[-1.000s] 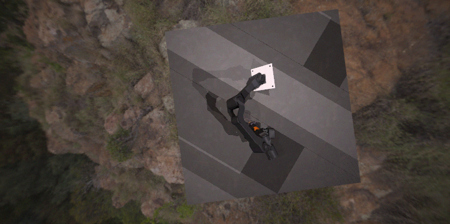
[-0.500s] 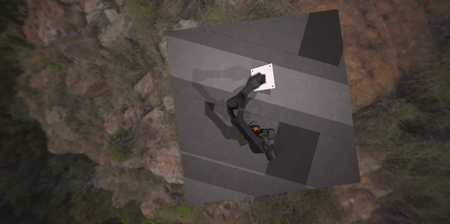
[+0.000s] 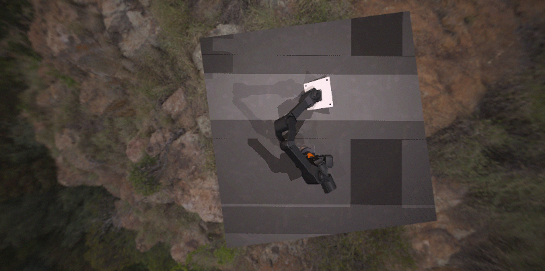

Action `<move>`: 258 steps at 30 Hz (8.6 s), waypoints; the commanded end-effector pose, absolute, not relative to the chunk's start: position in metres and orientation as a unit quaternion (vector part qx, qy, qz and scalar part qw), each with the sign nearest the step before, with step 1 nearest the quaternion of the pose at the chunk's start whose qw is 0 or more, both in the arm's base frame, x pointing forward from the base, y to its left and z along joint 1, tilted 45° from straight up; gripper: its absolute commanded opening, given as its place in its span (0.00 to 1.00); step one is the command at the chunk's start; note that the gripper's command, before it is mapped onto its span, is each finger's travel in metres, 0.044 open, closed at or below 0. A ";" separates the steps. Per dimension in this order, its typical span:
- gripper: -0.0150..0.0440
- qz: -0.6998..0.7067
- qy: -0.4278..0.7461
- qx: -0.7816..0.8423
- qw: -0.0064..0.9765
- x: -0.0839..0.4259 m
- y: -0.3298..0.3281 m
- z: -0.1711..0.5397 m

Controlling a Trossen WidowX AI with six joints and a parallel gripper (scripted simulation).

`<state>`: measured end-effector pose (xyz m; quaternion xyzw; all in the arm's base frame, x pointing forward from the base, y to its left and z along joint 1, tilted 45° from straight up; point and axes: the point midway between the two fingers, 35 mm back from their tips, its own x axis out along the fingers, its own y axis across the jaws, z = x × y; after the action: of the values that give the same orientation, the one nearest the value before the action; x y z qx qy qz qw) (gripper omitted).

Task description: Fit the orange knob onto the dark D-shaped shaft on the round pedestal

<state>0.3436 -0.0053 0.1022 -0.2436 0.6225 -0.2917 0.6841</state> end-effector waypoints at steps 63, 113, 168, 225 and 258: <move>0.25 -0.156 0.667 -0.383 0.619 0.346 -0.004 0.106; 0.25 -0.085 0.680 -0.446 0.576 0.346 -0.006 0.103; 0.25 0.058 0.683 -0.555 0.471 0.345 -0.001 0.105; 0.25 0.129 0.673 -0.602 0.410 0.345 -0.003 0.105; 0.25 0.199 0.656 -0.641 0.345 0.345 -0.002 0.107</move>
<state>0.3423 -0.0052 0.1054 -0.6279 0.6653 0.1788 0.3621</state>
